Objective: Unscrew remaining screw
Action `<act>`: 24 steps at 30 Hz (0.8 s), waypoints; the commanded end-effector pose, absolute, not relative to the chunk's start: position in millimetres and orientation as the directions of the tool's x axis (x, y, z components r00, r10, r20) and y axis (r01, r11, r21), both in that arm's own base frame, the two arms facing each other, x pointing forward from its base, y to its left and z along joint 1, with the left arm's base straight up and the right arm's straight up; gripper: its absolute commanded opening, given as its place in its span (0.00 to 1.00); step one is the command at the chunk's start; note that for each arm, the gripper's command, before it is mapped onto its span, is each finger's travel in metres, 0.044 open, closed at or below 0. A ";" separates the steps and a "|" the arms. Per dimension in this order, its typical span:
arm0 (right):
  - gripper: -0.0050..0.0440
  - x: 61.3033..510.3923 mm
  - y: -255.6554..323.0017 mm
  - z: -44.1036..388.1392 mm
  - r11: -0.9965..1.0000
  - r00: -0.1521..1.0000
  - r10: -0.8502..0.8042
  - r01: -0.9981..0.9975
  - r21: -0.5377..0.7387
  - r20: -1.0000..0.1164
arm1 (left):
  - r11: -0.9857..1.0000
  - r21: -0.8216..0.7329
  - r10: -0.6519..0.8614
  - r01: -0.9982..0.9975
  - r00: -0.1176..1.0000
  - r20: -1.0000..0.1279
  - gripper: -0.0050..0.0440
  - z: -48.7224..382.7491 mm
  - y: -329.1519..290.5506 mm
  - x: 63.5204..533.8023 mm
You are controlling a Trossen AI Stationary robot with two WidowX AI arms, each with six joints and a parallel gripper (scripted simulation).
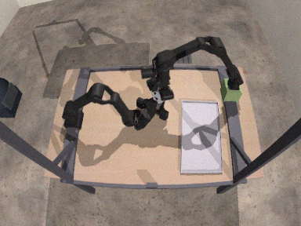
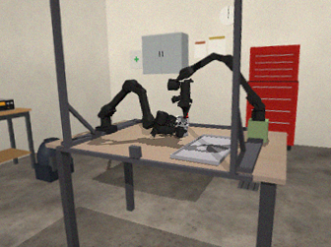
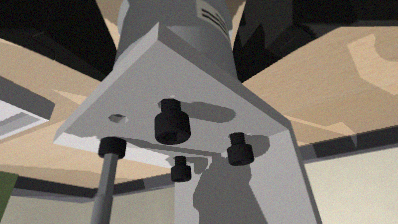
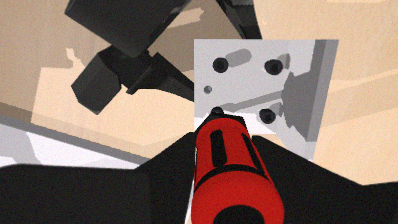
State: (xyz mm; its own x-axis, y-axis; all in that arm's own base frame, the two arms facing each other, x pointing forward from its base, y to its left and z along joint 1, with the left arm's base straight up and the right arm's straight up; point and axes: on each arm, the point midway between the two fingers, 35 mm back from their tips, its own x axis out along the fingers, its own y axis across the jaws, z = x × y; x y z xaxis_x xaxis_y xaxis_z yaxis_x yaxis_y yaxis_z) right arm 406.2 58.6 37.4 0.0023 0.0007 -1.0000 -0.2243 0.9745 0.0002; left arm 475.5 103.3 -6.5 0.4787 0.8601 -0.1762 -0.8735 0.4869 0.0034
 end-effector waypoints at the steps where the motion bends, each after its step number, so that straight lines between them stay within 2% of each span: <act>1: 0.37 409.2 59.0 42.7 0.946 0.015 0.000 -0.324 -0.005 -1.000 | 0.484 -0.022 0.861 -0.875 0.481 -0.163 0.60 4.2 104.9 479.8; 11: 0.37 408.1 58.9 41.7 0.737 0.012 -0.003 -0.676 -0.010 -1.000 | 0.484 -0.022 0.861 -0.875 0.481 -0.163 0.60 4.2 104.9 479.8; 16: 0.37 408.1 58.9 41.7 0.737 0.012 -0.002 -0.676 -0.010 -1.000 | 0.484 -0.022 0.861 -0.875 0.481 -0.163 0.60 4.2 104.9 479.8; 24: 0.37 407.4 58.6 42.0 0.479 0.013 -0.003 -0.878 -0.013 -1.000 | 0.484 -0.022 0.861 -0.875 0.481 -0.163 0.60 4.2 104.9 479.8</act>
State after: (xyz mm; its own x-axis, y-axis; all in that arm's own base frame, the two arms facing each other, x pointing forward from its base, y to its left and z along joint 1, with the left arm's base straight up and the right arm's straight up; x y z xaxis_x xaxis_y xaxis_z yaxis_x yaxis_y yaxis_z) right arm 406.0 59.5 37.5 0.0022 -0.0006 -1.0000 -0.8088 0.5881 -0.0022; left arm 475.5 103.3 -6.5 0.4787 0.8601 -0.1762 -0.8735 0.4869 0.0034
